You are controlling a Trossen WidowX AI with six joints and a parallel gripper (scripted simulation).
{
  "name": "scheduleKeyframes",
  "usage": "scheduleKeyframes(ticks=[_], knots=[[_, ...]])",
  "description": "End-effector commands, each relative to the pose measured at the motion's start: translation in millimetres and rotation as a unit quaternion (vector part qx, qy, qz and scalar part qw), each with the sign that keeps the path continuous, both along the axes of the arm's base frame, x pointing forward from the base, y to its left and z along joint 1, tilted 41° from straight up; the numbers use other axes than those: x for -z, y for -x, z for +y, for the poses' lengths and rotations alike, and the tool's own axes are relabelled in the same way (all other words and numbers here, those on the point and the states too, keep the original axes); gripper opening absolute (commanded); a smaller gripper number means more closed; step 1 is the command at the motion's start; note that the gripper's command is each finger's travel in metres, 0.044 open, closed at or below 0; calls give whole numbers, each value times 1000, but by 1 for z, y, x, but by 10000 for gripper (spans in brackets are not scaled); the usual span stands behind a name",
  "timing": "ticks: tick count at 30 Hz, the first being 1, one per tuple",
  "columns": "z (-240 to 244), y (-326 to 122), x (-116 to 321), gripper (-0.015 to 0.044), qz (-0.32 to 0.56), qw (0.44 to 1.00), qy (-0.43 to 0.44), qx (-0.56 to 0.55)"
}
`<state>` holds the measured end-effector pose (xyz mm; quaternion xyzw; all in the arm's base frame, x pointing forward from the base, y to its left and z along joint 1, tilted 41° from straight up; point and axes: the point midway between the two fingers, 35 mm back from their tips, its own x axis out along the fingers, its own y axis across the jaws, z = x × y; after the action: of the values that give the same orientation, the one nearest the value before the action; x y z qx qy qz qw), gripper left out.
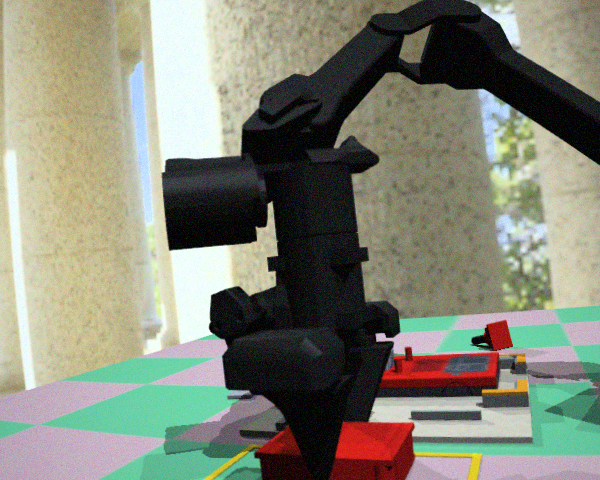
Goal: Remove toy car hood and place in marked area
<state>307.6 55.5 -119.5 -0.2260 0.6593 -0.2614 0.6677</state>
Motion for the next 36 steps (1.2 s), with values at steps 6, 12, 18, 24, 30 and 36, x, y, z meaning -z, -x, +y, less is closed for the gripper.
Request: scheduleKeyframes(ticks=[6,12,18,24,30,36], knots=[[0,0,0,236,0,1000,0,0],[0,0,0,394,0,1000,0,0],[16,-2,-17,440,-1,1000,0,-1],[48,0,-54,440,-2,1000,3,-2],[48,0,-54,440,-2,1000,3,-2],[48,0,-54,440,-2,1000,3,-2]])
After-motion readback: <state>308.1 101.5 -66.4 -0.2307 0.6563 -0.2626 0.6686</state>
